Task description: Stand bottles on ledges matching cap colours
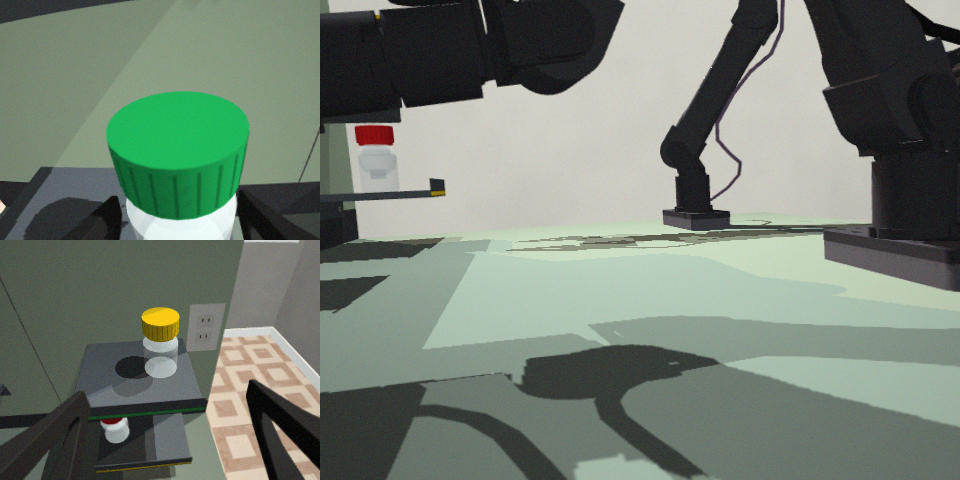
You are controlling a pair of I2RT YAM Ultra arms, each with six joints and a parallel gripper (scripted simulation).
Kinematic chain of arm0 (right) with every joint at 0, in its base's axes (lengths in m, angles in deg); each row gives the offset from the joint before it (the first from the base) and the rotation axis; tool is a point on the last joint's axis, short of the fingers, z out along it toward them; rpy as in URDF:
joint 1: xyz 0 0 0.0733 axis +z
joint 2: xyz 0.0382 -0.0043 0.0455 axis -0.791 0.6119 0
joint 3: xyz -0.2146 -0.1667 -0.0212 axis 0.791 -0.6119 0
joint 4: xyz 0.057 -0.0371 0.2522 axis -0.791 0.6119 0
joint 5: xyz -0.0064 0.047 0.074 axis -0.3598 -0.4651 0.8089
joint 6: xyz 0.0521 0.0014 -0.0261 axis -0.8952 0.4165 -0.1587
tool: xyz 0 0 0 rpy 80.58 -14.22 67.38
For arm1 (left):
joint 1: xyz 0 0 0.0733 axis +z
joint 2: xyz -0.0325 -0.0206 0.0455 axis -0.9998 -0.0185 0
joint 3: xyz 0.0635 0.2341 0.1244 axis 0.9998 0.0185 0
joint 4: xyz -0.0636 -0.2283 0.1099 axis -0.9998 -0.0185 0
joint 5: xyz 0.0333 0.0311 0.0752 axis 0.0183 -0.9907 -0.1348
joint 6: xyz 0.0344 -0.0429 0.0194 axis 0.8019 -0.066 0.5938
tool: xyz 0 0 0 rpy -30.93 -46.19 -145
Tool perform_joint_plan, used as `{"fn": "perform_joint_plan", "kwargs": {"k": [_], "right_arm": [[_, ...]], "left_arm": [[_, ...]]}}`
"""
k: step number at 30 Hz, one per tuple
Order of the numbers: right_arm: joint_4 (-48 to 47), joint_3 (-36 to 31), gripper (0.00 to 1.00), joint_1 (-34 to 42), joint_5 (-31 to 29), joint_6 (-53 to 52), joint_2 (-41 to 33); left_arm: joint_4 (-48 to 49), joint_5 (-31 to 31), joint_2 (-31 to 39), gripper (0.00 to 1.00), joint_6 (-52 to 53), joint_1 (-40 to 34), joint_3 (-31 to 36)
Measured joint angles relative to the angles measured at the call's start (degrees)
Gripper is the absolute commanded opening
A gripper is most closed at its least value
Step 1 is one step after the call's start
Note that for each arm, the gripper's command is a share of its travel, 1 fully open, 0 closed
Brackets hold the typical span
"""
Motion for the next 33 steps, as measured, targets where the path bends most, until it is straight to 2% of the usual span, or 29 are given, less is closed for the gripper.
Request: {"fn": "perform_joint_plan", "kwargs": {"k": [13, 16, 18, 19, 23, 24, 33], "right_arm": [[0.0, 0.0, 1.0, 0.0, 0.0, 0.0, 0.0], [0.0, 0.0, 1.0, 0.0, 0.0, 0.0, 0.0], [0.0, 0.0, 1.0, 0.0, 0.0, 0.0, 0.0], [0.0, 0.0, 1.0, 0.0, 0.0, 0.0, 0.0], [0.0, 0.0, 1.0, 0.0, 0.0, 0.0, 0.0], [0.0, 0.0, 1.0, 0.0, 0.0, 0.0, 0.0], [0.0, 0.0, 1.0, 0.0, 0.0, 0.0, 0.0]], "left_arm": [[0.0, 0.02, 0.0, 0.47, -0.02, 0.0, -0.02], [0.0, 0.02, 0.0, 0.13, -0.02, 0.0, -0.02], [0.0, 0.02, 0.0, 0.13, -0.02, 0.0, -0.02], [0.0, 0.02, 0.0, 0.01, -0.02, 0.0, -0.02], [0.0, 0.02, 0.0, 0.47, -0.02, 0.0, -0.02], [0.0, 0.02, 0.0, 0.49, -0.02, 0.0, -0.02], [0.15, -0.11, 0.13, 0.49, -0.02, 0.0, 0.26]]}}
